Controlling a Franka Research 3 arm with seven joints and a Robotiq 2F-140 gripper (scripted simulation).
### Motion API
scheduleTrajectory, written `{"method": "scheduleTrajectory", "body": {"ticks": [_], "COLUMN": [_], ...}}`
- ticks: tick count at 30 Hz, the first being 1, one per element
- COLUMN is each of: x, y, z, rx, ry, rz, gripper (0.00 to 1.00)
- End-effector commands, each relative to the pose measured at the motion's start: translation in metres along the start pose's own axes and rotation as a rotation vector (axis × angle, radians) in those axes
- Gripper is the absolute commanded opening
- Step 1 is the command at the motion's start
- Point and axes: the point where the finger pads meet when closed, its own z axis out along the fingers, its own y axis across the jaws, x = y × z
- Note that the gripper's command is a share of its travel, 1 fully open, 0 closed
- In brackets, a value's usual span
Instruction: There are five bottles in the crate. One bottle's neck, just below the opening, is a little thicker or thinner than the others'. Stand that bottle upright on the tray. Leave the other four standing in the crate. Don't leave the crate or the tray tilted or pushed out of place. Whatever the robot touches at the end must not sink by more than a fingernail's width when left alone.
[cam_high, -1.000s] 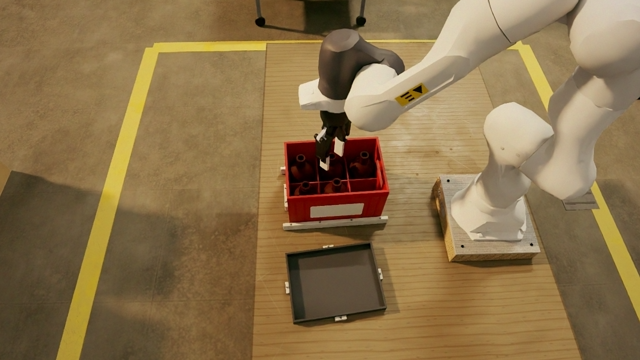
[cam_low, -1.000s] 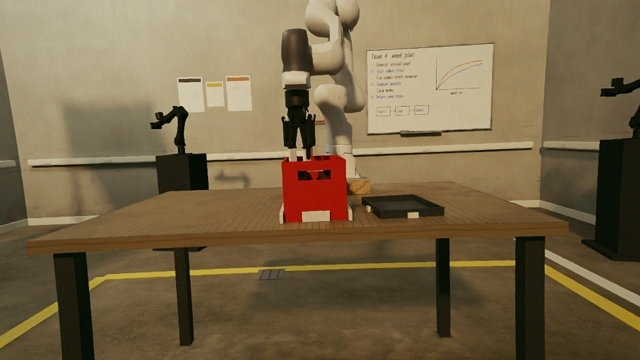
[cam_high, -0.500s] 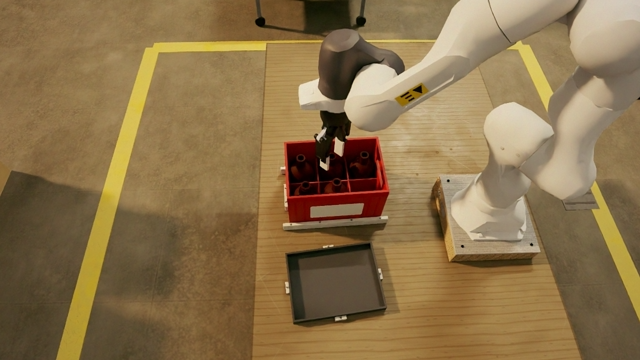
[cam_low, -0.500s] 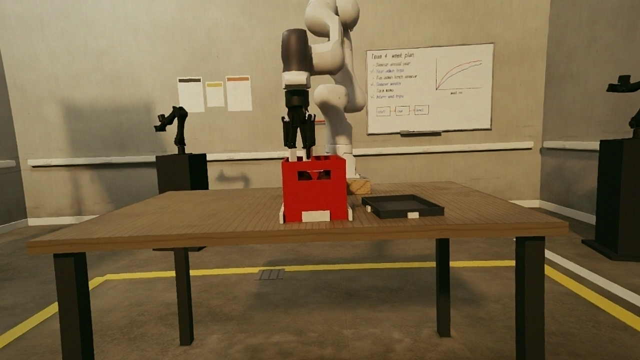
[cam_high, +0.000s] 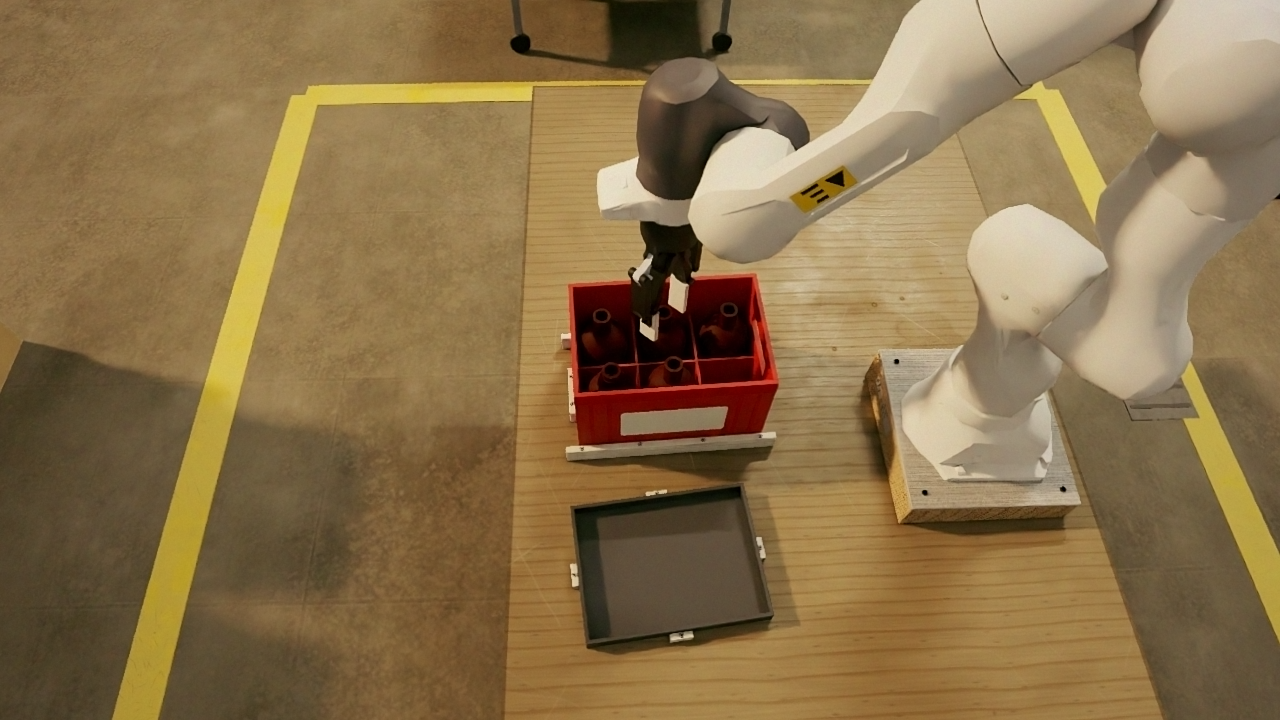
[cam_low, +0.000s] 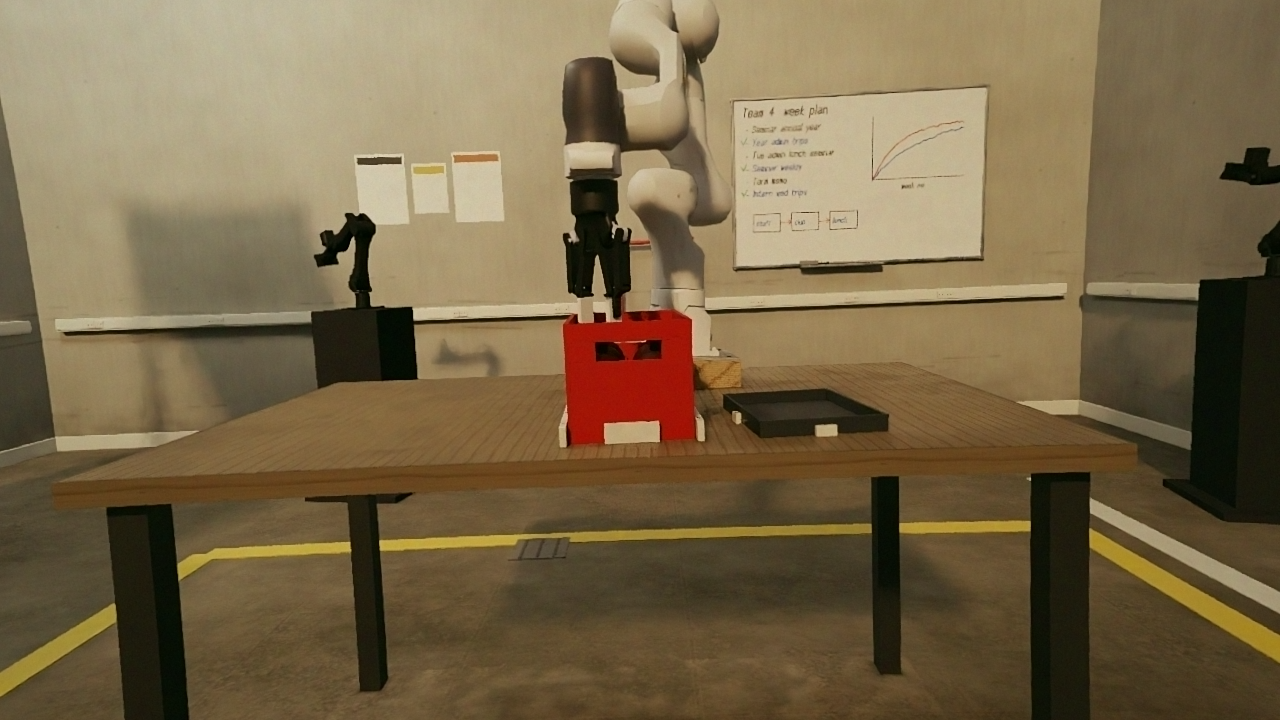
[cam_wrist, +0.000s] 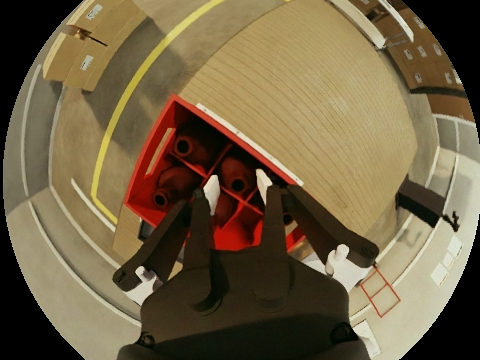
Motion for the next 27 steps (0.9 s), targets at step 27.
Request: {"method": "scheduleTrajectory", "body": {"ticks": [27], "x": [0.000], "y": [0.000], "z": [-0.054], "rx": [-0.001], "ry": [0.000], "rz": [-0.001], "gripper": [0.44]}}
